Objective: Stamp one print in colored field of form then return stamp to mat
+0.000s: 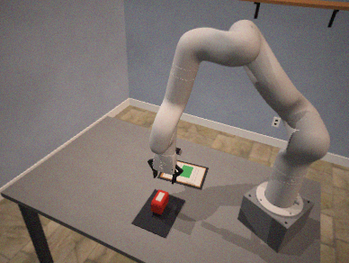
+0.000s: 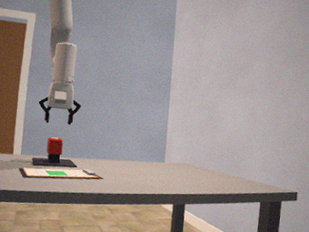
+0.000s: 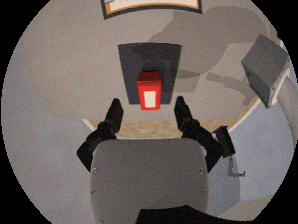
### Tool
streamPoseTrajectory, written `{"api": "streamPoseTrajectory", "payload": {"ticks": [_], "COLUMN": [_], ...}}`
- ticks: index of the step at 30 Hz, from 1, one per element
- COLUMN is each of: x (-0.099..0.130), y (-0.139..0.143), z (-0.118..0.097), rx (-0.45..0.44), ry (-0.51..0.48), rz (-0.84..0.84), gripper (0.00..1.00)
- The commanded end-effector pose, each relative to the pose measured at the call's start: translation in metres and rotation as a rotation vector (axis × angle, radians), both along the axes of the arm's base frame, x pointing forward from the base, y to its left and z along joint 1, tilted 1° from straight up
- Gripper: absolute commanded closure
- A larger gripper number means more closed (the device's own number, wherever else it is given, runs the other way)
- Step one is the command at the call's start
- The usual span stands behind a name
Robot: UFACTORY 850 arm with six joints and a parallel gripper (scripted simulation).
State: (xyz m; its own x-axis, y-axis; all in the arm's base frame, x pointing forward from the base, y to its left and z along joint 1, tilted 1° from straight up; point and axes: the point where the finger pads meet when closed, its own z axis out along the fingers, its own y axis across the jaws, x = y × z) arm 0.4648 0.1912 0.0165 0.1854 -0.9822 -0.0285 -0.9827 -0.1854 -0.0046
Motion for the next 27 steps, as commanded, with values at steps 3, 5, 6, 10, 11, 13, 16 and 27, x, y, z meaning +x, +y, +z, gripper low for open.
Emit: {"api": "streamPoseTrajectory", "payload": {"ticks": [3,5,6,10,11,13,16,27], "x": [-0.010,-0.010,-0.011,-0.011,-0.011,-0.011,-0.011,-0.011], "y": [0.046,0.046,0.047,0.049,0.049,0.049,0.049,0.049], "z": [-0.007,-0.007,-0.007,-0.007,-0.007,-0.007,-0.007,-0.020], "rx": [-0.015,-0.015,-0.015,-0.015,-0.015,-0.015,-0.015,-0.015], "ry": [-0.005,-0.005,-0.005,-0.005,-0.005,-0.005,-0.005,-0.005], "rz": [-0.004,-0.004,-0.004,-0.004,-0.004,-0.004,-0.004,-0.004], "gripper": [0.03,0.03,0.03,0.03,0.03,0.03,0.03,0.03]}}
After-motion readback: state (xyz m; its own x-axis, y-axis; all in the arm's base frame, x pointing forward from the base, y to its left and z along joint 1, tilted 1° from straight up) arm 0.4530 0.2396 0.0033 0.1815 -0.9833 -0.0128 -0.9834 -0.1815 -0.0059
